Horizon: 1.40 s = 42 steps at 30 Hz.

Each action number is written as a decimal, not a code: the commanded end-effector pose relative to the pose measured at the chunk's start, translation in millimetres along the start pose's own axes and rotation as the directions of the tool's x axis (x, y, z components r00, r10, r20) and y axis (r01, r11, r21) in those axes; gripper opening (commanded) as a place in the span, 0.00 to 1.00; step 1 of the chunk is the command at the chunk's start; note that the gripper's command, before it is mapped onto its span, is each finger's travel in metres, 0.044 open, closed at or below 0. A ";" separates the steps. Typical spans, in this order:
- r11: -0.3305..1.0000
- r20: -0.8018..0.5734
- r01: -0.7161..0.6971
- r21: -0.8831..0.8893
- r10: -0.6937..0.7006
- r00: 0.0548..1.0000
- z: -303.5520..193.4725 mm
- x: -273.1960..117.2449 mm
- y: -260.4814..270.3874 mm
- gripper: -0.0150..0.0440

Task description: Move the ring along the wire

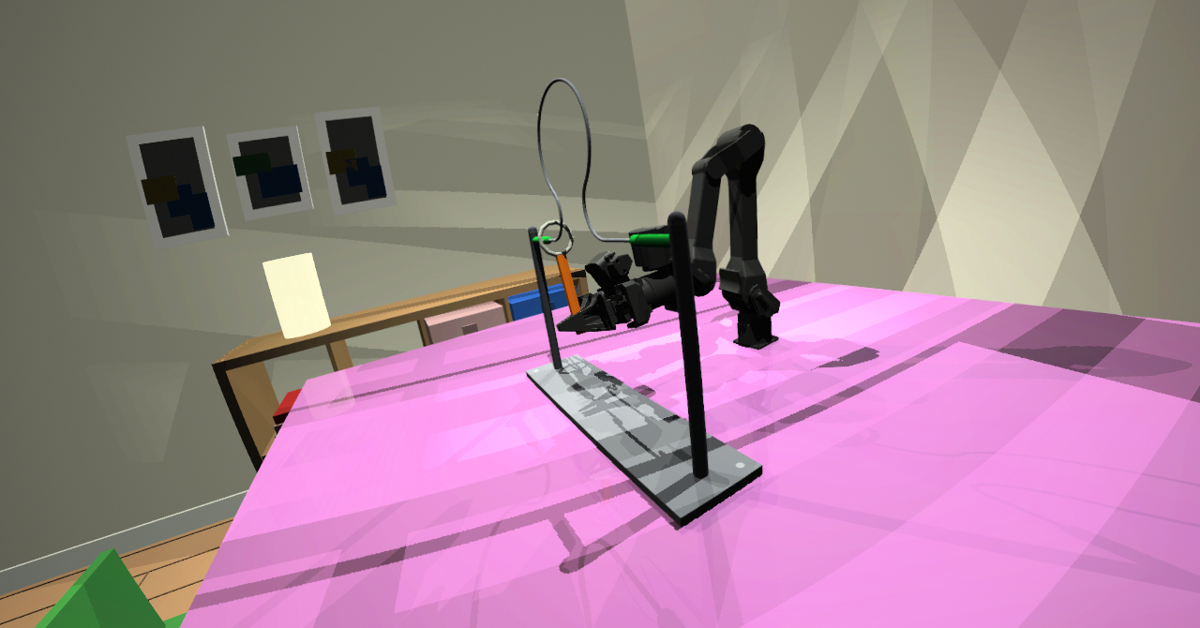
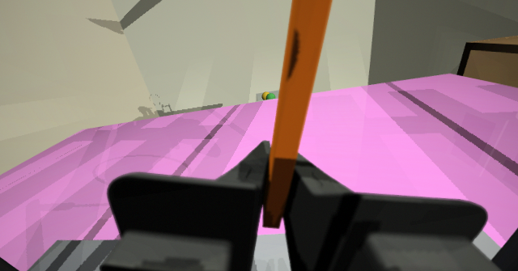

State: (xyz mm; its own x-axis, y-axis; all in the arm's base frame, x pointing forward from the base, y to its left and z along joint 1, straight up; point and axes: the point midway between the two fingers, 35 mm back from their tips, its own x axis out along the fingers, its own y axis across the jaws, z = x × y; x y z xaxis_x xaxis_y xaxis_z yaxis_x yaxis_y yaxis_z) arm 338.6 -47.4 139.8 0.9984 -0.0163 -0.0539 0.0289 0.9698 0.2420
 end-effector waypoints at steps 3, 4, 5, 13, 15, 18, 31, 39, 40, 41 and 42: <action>0.993 -0.004 -0.004 0.119 0.005 1.000 -0.9 -1.1 19.3 0.00; 0.990 -0.003 -0.006 0.139 0.006 1.000 -0.5 -1.1 22.6 0.00; 0.989 -0.006 -0.007 0.150 0.008 1.000 -0.2 -1.5 24.6 0.00; 0.969 -0.065 -0.017 0.248 0.034 0.997 3.8 -8.6 41.1 0.00; 0.961 -0.084 -0.020 0.277 0.045 0.995 5.5 -11.0 45.9 0.00; 0.945 -0.115 -0.025 0.326 0.066 0.991 8.7 -15.1 53.9 0.00; 0.806 -0.256 -0.038 0.590 0.232 0.938 35.2 -44.1 94.3 0.00; 0.677 -0.295 -0.045 0.735 0.378 0.877 59.4 -62.3 112.3 0.00; 0.659 -0.297 -0.045 0.751 0.397 0.868 62.8 -64.5 114.1 0.00; 0.633 -0.292 -0.045 0.772 0.418 0.860 67.1 -66.5 116.7 0.00; 0.610 -0.284 -0.045 0.791 0.432 0.856 70.9 -67.6 119.2 0.00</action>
State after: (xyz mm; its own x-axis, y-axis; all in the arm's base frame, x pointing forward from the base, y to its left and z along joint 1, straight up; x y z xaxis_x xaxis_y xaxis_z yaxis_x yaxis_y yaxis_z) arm 283.0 48.1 227.9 0.8718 0.4277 -0.2387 0.0117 0.4690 0.8831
